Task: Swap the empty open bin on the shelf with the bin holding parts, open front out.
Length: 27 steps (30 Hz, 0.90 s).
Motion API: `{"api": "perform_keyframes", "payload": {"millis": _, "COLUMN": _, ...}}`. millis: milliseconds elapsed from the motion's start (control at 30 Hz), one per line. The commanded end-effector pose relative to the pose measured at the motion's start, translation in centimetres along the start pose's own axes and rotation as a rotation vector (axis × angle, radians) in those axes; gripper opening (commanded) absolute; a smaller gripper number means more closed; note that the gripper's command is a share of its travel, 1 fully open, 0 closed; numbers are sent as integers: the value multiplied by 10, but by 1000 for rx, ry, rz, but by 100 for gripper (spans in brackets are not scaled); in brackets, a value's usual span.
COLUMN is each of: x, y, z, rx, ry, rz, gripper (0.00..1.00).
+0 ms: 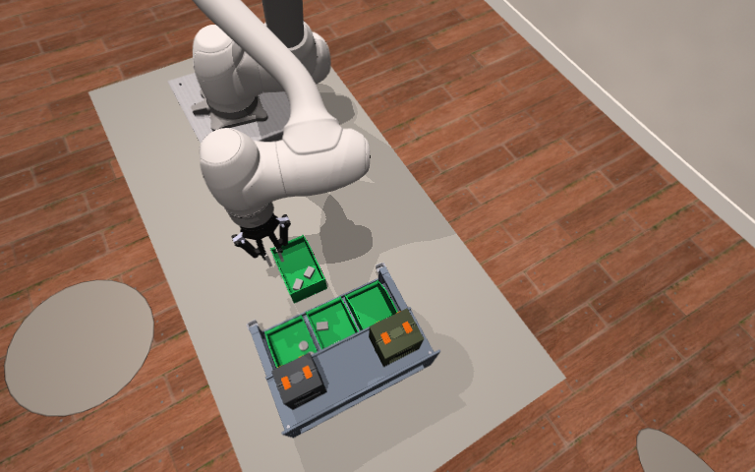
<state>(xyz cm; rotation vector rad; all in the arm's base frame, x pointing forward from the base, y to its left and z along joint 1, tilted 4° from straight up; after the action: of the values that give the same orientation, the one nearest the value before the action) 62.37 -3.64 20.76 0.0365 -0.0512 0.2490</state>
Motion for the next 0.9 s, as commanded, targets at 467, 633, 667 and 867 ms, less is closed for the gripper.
{"api": "perform_keyframes", "payload": {"millis": 467, "x": 0, "y": 0, "z": 9, "rx": 0, "ry": 0, "rz": 0, "gripper": 24}}
{"api": "perform_keyframes", "payload": {"millis": 633, "x": 0, "y": 0, "z": 9, "rx": 0, "ry": 0, "rz": 0, "gripper": 24}}
{"api": "perform_keyframes", "payload": {"millis": 667, "x": 0, "y": 0, "z": 9, "rx": 0, "ry": 0, "rz": 0, "gripper": 24}}
{"api": "perform_keyframes", "payload": {"millis": 867, "x": 0, "y": 0, "z": 9, "rx": 0, "ry": 0, "rz": 0, "gripper": 10}}
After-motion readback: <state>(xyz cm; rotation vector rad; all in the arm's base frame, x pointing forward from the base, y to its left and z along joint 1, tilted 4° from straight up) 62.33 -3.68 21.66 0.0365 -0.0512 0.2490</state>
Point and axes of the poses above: the point where the finger pads meet when closed, its own z axis back along the fingers, its own y axis across the jaws, x = y × z, the point moved 6 cm from there along z, back along the fingers, and after that the axes turned 10 degrees about z, right-handed, at the moved point
